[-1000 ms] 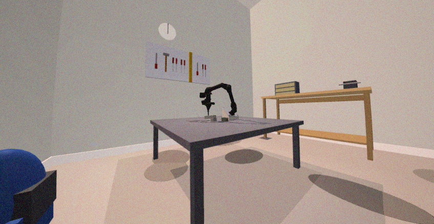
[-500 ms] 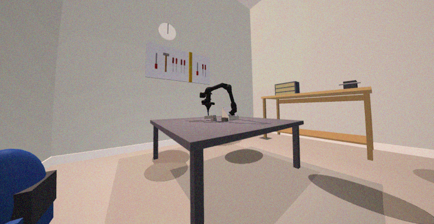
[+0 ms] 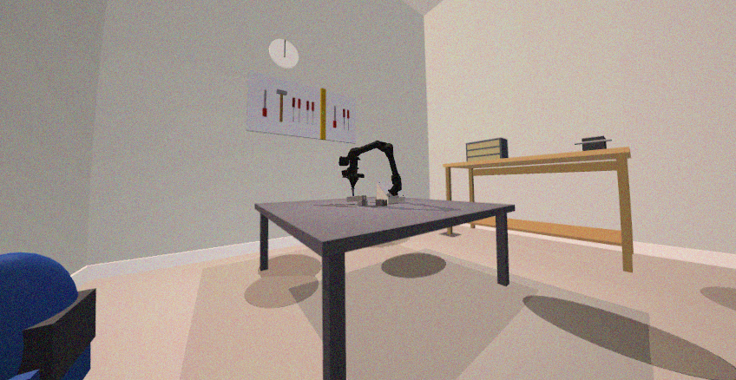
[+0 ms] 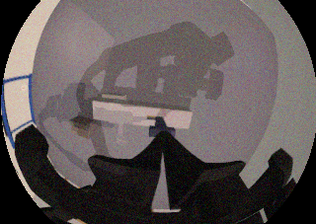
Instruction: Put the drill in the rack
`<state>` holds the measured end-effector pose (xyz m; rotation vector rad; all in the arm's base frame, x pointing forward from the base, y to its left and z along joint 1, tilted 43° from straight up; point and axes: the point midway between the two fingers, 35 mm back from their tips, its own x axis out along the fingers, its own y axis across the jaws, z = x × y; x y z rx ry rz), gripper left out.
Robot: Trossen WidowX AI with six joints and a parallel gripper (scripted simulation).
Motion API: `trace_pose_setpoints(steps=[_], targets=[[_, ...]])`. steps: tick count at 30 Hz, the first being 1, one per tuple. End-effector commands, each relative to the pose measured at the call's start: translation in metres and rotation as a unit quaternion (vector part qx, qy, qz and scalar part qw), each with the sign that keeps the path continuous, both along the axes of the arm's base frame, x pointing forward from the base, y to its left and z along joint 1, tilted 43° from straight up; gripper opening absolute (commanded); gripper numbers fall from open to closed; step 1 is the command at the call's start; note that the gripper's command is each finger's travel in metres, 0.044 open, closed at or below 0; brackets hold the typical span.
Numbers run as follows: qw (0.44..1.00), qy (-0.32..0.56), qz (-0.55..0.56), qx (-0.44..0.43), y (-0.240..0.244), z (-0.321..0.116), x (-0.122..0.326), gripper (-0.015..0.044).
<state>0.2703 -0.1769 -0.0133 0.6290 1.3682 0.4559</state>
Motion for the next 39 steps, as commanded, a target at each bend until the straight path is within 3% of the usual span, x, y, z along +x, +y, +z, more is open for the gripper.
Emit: trace_pose_setpoints(steps=[1, 39], targets=[[1.000, 0.012, 0.007, 0.013, 0.0124, -0.0088, -0.0022, 0.0000], [1.000, 0.012, 0.007, 0.013, 0.0222, -0.0170, -0.0033, 0.0000]])
